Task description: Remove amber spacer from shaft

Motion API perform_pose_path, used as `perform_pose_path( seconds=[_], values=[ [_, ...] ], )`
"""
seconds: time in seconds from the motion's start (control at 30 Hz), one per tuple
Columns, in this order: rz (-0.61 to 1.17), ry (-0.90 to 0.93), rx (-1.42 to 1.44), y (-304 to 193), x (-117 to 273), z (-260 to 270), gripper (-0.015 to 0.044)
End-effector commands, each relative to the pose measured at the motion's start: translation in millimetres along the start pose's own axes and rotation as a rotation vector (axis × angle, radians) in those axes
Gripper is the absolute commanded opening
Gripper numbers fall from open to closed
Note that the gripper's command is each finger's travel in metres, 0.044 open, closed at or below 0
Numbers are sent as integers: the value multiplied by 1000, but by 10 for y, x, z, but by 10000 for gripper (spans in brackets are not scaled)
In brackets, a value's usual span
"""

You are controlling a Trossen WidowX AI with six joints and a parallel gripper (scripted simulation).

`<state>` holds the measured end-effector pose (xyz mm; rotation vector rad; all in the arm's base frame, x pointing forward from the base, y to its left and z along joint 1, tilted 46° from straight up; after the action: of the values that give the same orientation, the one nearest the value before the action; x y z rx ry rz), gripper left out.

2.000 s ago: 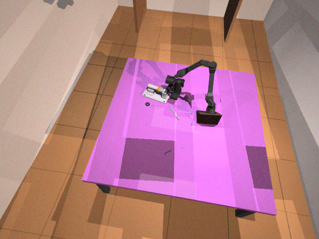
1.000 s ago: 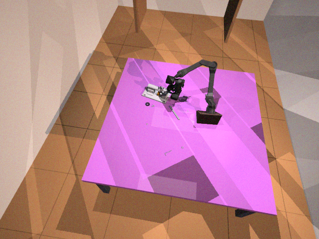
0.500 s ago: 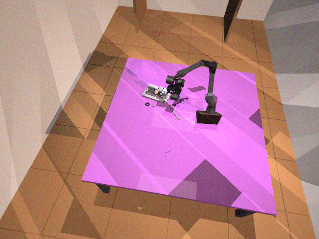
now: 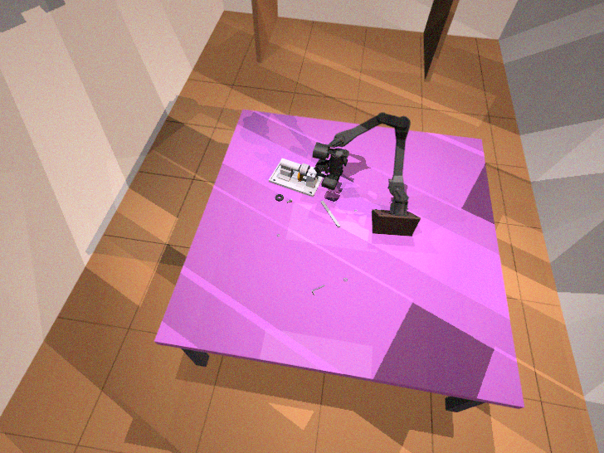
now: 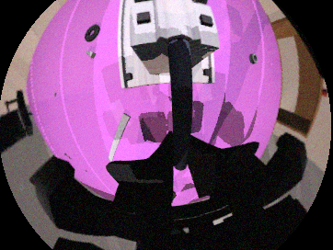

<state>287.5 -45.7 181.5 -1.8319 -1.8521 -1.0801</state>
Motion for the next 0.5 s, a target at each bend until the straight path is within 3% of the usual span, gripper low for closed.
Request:
perform_pose_path(
  seconds=[0.0, 0.47],
  values=[
    [0, -2, -1, 20, -2, 3, 0],
    [0, -2, -1, 67, -1, 5, 0]
  ],
)
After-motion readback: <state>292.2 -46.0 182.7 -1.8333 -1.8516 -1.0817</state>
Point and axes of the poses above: the point midway between the two fingers, 35 mm back from their tips, its own x axis back along the fingers, its own z axis across the jaws, y = z × x, the point moved 8 cm from there along x, back along the fingers, and after that the axes turned 3 degrees about -x, right-handed, at the moved point
